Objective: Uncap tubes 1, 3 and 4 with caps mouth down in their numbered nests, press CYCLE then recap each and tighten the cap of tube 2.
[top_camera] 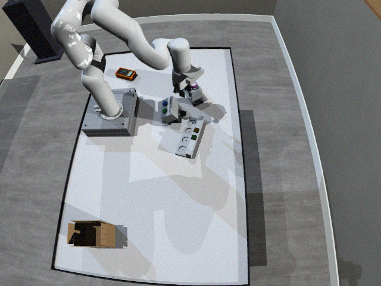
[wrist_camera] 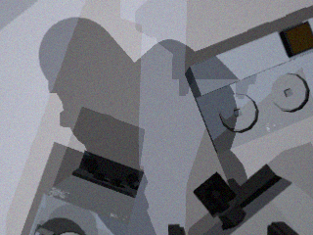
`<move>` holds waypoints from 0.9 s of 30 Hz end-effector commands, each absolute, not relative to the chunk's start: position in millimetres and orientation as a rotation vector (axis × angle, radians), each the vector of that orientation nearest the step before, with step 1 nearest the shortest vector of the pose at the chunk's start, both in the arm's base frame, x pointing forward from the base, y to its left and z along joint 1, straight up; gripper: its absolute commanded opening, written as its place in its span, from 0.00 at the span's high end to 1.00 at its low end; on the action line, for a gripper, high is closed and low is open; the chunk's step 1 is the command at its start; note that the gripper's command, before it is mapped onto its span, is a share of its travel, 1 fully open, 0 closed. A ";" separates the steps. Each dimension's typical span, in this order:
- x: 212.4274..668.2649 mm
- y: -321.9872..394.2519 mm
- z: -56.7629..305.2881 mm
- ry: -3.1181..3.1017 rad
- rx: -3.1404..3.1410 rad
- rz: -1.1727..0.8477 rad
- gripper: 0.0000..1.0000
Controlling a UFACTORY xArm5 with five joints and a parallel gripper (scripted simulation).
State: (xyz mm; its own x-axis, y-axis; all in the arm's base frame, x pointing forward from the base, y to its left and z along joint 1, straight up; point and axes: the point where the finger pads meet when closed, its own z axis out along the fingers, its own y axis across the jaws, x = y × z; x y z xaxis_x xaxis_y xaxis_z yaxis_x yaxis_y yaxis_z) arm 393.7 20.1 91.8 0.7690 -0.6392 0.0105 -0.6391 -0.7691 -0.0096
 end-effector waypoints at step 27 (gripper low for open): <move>394.9 20.2 92.8 1.586 -2.702 -0.005 0.54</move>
State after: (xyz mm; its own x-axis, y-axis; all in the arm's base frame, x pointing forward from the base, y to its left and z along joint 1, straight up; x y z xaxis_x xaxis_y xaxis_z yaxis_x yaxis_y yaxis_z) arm 393.7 20.1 91.7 0.4976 -0.8674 0.0018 -0.8674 -0.4976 -0.0035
